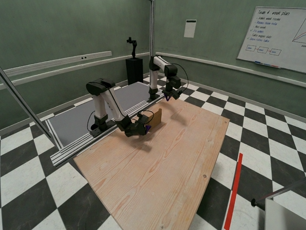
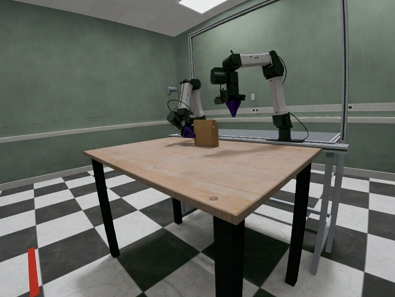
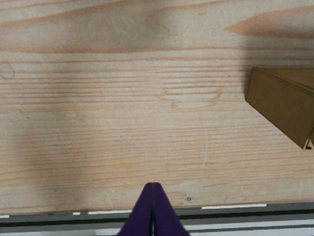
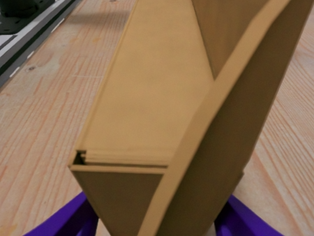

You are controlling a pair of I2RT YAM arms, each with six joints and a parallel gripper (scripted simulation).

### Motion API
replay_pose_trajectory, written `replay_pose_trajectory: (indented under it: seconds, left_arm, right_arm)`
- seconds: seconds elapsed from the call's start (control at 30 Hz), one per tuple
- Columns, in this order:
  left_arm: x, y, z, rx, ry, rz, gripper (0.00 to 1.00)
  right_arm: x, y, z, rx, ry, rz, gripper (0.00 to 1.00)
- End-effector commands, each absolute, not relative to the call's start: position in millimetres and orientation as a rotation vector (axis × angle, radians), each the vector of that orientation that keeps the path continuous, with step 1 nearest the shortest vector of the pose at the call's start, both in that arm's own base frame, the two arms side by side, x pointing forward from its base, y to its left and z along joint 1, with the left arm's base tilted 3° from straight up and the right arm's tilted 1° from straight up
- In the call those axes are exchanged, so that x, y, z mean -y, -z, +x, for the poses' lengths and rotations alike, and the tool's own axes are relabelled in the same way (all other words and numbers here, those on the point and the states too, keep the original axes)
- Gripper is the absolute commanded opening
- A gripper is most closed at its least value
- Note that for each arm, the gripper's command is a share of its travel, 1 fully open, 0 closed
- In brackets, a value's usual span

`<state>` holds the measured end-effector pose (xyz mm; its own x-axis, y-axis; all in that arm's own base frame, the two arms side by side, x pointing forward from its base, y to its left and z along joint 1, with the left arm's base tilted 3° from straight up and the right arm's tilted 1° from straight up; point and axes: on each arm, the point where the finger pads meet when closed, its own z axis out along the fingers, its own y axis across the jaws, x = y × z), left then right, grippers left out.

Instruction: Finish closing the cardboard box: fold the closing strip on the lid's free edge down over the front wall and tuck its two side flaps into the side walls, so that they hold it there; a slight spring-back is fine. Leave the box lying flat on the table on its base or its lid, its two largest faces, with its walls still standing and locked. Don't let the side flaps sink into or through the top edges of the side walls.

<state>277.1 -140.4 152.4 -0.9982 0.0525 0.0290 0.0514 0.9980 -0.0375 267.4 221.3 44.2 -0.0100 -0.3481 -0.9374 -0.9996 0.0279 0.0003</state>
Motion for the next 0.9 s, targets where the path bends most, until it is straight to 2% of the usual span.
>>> replay_pose_trajectory:
  seconds: [0.0, 0.87]
  left_arm:
    - [139.1, -155.8, 279.8, 3.129, -0.069, -0.087, 0.01]
    - [139.1, -155.8, 279.8, 3.129, -0.069, -0.087, 0.01]
  right_arm:
    - [-223.1, -48.2, 270.1, -1.461, -0.991, -1.445, 0.59]
    - [-223.1, -48.2, 270.1, -1.461, -0.991, -1.445, 0.77]
